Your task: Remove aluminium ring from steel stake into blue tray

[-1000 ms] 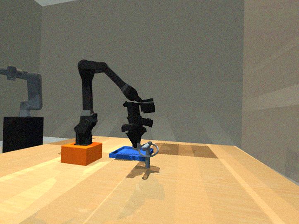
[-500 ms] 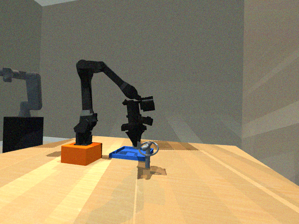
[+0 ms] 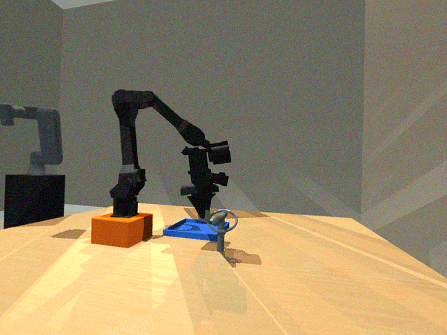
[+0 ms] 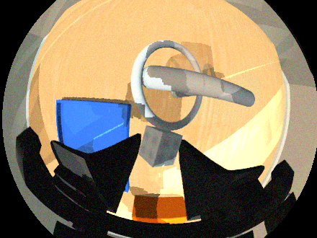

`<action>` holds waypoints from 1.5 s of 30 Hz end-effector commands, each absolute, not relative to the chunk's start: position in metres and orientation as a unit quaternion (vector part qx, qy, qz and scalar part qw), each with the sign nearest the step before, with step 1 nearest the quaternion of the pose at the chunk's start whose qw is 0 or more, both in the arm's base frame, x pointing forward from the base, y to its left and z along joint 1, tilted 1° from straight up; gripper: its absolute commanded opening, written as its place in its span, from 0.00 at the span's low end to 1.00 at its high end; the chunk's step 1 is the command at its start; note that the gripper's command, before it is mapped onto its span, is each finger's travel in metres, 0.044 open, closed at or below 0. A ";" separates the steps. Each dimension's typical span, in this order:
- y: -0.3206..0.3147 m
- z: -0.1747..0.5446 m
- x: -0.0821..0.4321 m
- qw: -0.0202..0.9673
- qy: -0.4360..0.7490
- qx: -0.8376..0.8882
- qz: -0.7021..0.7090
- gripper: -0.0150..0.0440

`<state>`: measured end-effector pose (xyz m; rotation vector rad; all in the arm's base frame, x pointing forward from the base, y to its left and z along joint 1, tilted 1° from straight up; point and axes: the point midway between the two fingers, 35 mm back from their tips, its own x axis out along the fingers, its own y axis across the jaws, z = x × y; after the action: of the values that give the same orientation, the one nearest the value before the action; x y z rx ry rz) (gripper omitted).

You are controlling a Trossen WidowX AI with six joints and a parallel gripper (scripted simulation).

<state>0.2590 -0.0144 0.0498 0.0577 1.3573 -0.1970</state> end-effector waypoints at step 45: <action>-0.063 0.049 0.253 0.775 0.617 0.137 0.001 0.25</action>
<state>0.2528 -0.0589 0.0506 0.2739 1.3337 -0.0235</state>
